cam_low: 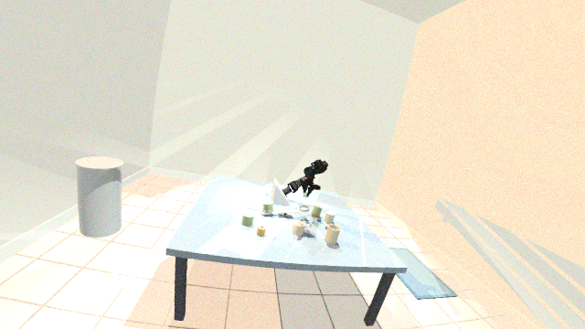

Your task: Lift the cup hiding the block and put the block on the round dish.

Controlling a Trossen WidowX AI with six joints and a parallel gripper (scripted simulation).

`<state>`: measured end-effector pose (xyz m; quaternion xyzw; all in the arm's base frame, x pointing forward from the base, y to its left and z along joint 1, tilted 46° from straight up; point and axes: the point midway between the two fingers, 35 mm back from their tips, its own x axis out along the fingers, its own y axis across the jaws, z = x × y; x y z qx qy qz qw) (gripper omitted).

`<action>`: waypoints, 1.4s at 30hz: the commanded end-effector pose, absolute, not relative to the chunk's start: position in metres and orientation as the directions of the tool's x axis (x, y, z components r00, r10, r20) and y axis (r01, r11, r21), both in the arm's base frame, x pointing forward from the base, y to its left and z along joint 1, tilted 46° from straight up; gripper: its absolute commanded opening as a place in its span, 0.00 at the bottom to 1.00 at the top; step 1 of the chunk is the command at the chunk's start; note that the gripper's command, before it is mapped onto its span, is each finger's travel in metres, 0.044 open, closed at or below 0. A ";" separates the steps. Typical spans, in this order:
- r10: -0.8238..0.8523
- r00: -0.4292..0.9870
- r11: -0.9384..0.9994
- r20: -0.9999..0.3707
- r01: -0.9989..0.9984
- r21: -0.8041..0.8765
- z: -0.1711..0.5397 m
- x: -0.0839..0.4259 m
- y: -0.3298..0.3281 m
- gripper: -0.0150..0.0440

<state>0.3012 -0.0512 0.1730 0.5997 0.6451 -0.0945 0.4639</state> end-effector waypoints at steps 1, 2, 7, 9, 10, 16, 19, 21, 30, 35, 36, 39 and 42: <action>0.678 0.145 0.267 -0.720 0.865 0.425 0.151 0.306 -0.071 0.25; 0.676 0.143 0.270 -0.723 0.864 0.424 0.144 0.307 -0.077 0.25; 0.668 0.133 0.288 -0.732 0.861 0.419 0.106 0.309 -0.107 0.25; 0.666 0.129 0.294 -0.735 0.860 0.417 0.090 0.308 -0.119 0.25; 0.665 0.126 0.298 -0.736 0.859 0.416 0.082 0.307 -0.125 0.25; 0.664 0.112 0.316 -0.740 0.854 0.413 0.033 0.297 -0.157 0.25; 0.665 0.105 0.324 -0.739 0.851 0.412 0.007 0.289 -0.171 0.25; 0.667 0.100 0.330 -0.738 0.849 0.413 -0.009 0.283 -0.180 0.25; 0.679 0.085 0.348 -0.729 0.837 0.422 -0.083 0.247 -0.207 0.25; 0.693 0.073 0.359 -0.717 0.827 0.432 -0.121 0.223 -0.214 0.25; 0.697 0.071 0.361 -0.714 0.825 0.435 -0.129 0.218 -0.215 0.25; 0.702 0.068 0.364 -0.709 0.822 0.439 -0.139 0.211 -0.215 0.25; 0.702 0.068 0.364 -0.709 0.822 0.439 -0.141 0.212 -0.214 0.25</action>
